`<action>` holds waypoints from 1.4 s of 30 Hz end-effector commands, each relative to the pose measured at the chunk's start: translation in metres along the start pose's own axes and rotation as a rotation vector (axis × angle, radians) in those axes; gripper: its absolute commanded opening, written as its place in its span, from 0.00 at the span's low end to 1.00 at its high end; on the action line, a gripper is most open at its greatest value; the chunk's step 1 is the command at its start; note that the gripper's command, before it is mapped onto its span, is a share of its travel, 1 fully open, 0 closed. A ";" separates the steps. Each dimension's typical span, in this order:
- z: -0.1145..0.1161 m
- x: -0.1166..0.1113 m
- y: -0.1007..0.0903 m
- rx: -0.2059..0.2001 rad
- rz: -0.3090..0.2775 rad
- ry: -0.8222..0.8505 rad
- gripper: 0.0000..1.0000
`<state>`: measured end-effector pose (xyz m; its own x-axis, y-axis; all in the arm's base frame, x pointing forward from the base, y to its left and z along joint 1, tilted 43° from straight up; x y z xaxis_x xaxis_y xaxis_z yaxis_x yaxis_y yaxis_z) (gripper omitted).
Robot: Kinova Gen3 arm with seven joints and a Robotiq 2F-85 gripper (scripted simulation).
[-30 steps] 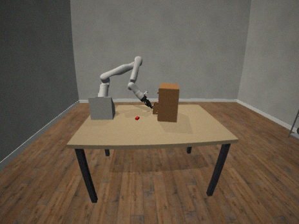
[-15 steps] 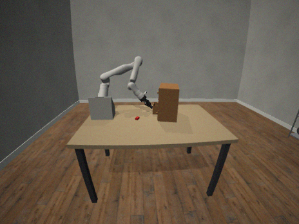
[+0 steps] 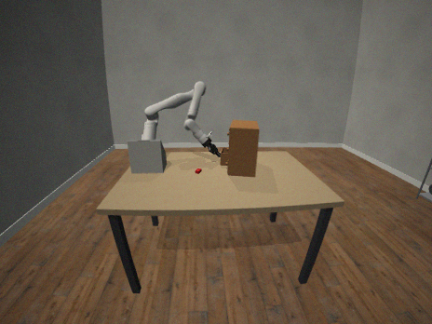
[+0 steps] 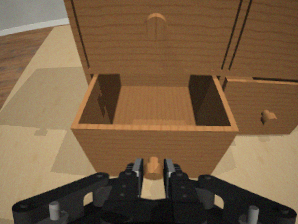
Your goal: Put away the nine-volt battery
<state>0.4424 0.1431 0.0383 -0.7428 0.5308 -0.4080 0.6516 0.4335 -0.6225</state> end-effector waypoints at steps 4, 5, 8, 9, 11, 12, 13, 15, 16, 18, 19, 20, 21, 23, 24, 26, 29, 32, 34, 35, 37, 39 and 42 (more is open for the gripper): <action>0.000 0.000 0.000 0.000 -0.001 0.000 0.33; 0.000 0.000 0.000 0.000 -0.001 0.000 0.33; 0.000 0.000 0.000 0.000 -0.001 0.000 0.33; 0.000 0.000 0.000 0.000 -0.001 0.000 0.33; 0.000 0.001 -0.001 0.000 -0.001 0.000 0.33; 0.000 0.001 -0.001 0.000 -0.001 0.000 0.33; 0.000 0.001 -0.001 0.000 -0.001 0.000 0.33; 0.000 0.003 -0.003 0.000 -0.001 0.000 0.33; 0.000 0.005 -0.005 0.000 -0.001 0.000 0.33; 0.000 0.012 -0.011 0.000 -0.001 0.000 0.33; 0.000 0.015 -0.015 0.000 -0.001 0.000 0.33; 0.000 0.019 -0.019 0.000 -0.001 0.000 0.33; 0.000 0.022 -0.022 0.000 -0.001 0.000 0.33; 0.000 0.029 -0.029 0.000 -0.001 0.000 0.33; 0.000 0.031 -0.031 0.000 -0.001 0.000 0.33; 0.000 0.034 -0.034 0.000 -0.001 0.000 0.33; 0.000 0.036 -0.036 0.000 -0.001 0.000 0.33; 0.000 0.036 -0.036 0.000 -0.001 0.000 0.33; 0.000 0.035 -0.036 0.000 -0.001 0.000 0.33; 0.000 0.035 -0.037 0.000 -0.001 0.000 0.33; 0.000 0.033 -0.041 0.000 -0.001 0.000 0.33; 0.000 0.029 -0.046 0.000 -0.001 0.000 0.33; 0.000 0.022 -0.058 0.000 -0.001 0.000 0.33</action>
<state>0.3853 0.1394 0.0546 -0.7552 0.5214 -0.3973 0.6376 0.4434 -0.6299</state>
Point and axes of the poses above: the point where the finger pads meet when closed, its own y axis out along the fingers, its own z axis across the jaws, x = y × z, the point moved 7 cm from there along -y, back along the fingers
